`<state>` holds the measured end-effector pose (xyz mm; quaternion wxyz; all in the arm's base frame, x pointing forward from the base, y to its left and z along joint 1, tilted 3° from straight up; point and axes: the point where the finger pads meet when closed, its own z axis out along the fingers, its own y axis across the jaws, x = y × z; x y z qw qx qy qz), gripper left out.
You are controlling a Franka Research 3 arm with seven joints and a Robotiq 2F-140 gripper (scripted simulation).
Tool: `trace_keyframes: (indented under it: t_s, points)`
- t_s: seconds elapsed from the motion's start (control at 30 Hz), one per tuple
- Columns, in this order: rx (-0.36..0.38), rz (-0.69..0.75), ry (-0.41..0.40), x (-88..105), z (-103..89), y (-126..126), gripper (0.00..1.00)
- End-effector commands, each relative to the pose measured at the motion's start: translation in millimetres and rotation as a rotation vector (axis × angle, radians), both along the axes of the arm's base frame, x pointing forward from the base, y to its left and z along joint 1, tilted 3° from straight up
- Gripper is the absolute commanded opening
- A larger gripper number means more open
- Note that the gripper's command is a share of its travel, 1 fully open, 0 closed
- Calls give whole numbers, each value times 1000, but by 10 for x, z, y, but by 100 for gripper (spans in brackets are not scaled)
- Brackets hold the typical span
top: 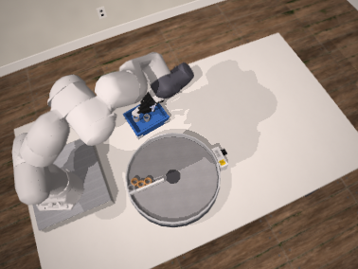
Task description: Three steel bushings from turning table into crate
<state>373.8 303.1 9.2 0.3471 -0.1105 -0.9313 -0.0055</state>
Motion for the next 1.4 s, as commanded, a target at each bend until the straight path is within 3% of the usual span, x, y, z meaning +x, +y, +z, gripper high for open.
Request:
trace_keyframes:
  t_s: [0.0,0.47,1.37]
  points:
    - [0,3,-2,10,-14,-21,0]
    - [0,3,-2,9,-74,-25,0]
    - [0,3,-2,7,-431,-55,0]
